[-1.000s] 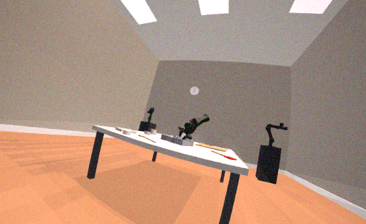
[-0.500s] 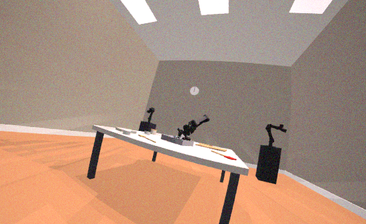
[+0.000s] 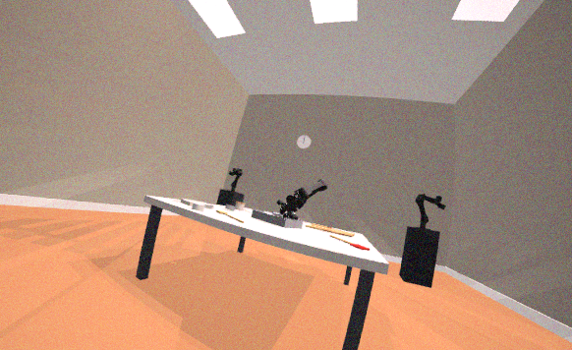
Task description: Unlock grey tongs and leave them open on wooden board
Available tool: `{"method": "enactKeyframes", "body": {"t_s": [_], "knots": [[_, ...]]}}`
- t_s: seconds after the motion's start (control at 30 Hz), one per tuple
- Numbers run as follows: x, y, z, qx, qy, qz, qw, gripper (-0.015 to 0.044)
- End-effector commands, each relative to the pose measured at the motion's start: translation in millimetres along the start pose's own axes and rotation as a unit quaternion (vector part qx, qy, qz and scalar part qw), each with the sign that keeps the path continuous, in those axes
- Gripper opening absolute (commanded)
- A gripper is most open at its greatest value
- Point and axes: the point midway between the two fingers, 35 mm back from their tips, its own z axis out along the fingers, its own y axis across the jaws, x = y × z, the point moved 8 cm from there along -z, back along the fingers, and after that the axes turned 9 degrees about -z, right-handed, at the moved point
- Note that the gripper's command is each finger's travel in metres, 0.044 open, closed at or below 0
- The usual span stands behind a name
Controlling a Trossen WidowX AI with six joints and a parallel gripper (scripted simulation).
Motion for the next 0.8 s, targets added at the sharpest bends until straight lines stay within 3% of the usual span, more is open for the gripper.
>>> {"method": "enactKeyframes", "body": {"t_s": [0.0, 0.27, 0.47, 0.77], "knots": [[0, 0, 0, 0.000, 0.000, 0.000, 1.000, 0.0043], [0, 4, -8, -0.001, 0.000, 0.000, 1.000, -0.0148], [-5, 37, -64, 0.000, -0.002, 0.003, 1.000, -0.0150], [-5, 38, -66, 0.000, -0.002, 0.003, 1.000, -0.0150]]}}
